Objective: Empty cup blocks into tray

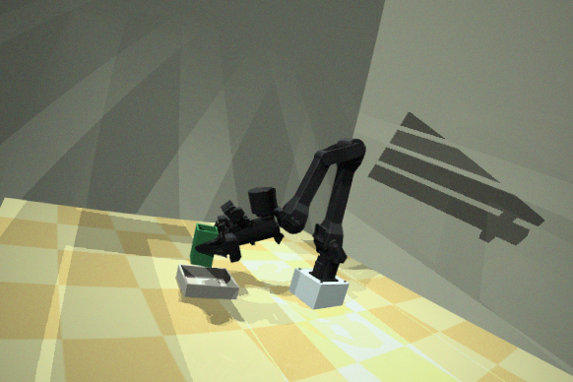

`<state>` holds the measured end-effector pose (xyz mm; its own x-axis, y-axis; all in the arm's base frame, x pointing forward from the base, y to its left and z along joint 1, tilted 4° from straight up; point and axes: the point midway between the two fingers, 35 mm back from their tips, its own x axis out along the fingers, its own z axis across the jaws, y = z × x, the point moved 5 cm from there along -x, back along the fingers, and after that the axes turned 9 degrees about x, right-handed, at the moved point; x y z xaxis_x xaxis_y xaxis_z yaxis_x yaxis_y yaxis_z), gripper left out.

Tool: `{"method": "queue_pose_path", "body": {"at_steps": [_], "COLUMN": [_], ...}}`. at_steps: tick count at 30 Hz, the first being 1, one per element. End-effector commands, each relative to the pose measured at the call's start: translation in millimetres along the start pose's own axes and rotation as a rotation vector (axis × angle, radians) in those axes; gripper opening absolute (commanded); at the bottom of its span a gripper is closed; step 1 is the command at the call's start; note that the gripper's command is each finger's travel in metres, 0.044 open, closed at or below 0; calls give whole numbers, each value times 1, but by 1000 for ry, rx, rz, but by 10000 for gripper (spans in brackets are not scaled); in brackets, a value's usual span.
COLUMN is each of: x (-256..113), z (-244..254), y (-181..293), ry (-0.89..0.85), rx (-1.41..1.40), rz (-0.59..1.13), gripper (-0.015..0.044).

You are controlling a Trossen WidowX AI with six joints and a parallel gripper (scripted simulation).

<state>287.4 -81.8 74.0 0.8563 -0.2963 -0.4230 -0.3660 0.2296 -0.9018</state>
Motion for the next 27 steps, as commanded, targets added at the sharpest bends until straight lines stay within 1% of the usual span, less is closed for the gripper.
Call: {"method": "queue_pose_path", "body": {"at_steps": [1, 5, 27], "x": [1, 1, 2], "z": [-5, -5, -5], "y": [-4, -4, -4], "ry": [2, 2, 1], "rx": [-1, 32, 513], "rz": [-6, -7, -7], "gripper": [0, 0, 0]}}
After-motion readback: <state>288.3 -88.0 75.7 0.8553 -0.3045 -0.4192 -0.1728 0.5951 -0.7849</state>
